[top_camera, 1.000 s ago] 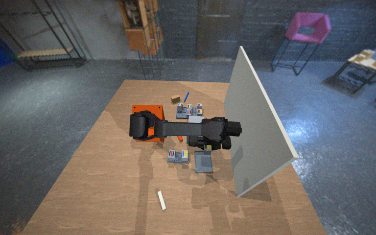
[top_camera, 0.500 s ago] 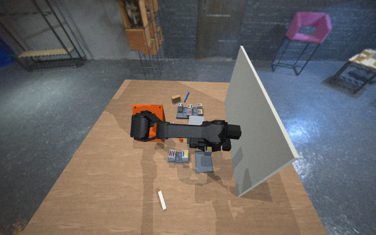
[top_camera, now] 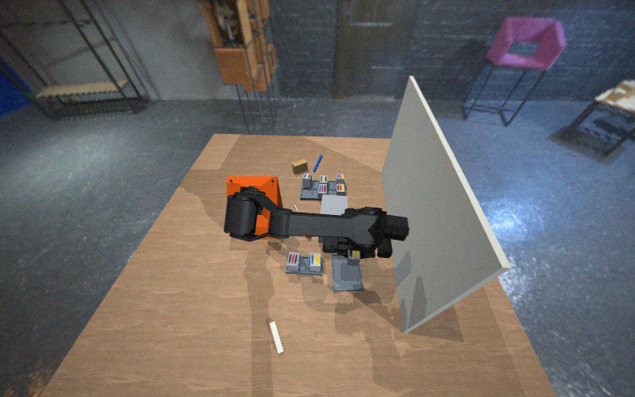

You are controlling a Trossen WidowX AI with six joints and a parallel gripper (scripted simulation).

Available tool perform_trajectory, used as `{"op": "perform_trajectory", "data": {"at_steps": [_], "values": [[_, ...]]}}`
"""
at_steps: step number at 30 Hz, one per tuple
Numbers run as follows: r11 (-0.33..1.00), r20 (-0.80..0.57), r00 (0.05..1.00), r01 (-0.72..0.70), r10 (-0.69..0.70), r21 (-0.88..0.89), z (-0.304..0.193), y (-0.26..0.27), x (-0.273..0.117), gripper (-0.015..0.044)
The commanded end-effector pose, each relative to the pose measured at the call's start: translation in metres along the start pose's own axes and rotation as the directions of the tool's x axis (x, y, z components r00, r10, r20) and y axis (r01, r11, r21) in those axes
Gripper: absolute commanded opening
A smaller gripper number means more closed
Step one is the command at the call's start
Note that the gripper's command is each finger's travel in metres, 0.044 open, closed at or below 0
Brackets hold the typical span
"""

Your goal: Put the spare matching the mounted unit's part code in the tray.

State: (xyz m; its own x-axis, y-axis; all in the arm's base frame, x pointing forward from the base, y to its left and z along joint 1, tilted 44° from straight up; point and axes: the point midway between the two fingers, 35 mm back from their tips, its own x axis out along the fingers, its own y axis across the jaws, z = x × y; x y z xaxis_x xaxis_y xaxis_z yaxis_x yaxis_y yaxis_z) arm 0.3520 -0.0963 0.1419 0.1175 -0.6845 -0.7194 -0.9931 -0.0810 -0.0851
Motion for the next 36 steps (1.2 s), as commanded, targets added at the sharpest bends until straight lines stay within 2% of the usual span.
{"op": "perform_trajectory", "data": {"at_steps": [1, 36], "values": [[1.0, 0.005, 1.0, 0.001, -0.001, -0.008, 0.001, 0.0, 0.004, 0.0], [1.0, 0.002, 1.0, 0.002, -0.002, -0.008, 0.0, 0.001, 0.041, 0.0]]}}
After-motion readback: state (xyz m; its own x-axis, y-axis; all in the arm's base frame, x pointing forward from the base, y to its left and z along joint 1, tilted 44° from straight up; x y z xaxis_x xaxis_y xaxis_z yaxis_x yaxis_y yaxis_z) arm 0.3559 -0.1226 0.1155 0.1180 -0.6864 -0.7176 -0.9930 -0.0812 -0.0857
